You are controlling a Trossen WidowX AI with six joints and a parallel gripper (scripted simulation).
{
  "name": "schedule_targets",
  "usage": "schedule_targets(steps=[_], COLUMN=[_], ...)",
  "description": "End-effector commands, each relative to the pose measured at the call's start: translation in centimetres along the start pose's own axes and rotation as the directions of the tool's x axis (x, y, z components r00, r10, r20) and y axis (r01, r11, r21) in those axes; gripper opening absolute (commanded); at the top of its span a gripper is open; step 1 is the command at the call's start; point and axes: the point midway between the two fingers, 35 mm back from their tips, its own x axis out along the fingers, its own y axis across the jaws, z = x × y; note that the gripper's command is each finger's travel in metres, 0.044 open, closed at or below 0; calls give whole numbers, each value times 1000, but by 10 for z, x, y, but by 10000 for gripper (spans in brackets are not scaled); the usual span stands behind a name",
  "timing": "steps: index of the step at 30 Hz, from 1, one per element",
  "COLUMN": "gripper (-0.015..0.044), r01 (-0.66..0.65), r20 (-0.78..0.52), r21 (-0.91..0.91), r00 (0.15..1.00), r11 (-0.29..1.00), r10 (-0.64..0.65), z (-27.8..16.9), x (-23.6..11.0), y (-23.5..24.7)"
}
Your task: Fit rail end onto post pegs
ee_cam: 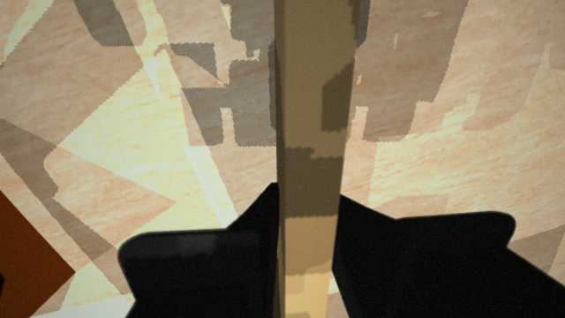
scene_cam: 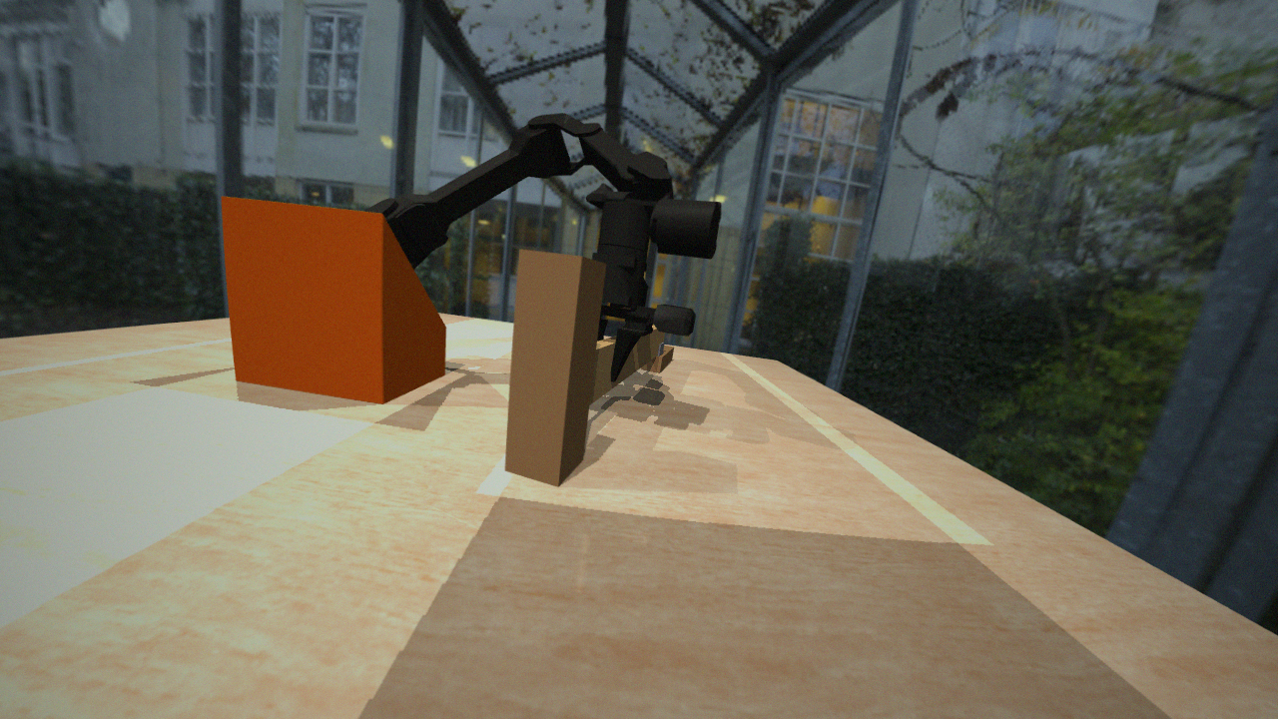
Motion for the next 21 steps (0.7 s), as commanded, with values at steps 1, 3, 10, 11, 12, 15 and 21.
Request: schedule_targets(steps=[1, 3, 10, 11, 12, 15, 21], gripper=[0, 0, 0, 0, 0, 0, 0], r01=[3, 3, 3, 3, 3, 3, 3], r20=[2, 2, 2, 2, 2, 2, 2], r21=[1, 1, 1, 1, 1, 1, 1], r00=[1000, 1000, 1000, 1000, 1000, 1000, 1000], r11=[1000, 1000, 1000, 1000, 1000, 1000, 1000], r10=[-3, -3, -3, -3, -3, -3, -3], z=[1, 1, 0, 0, 0, -1, -3], x=[0, 1, 1, 1, 1, 1, 1], y=[-1, -1, -1, -1, -1, -1, -1])
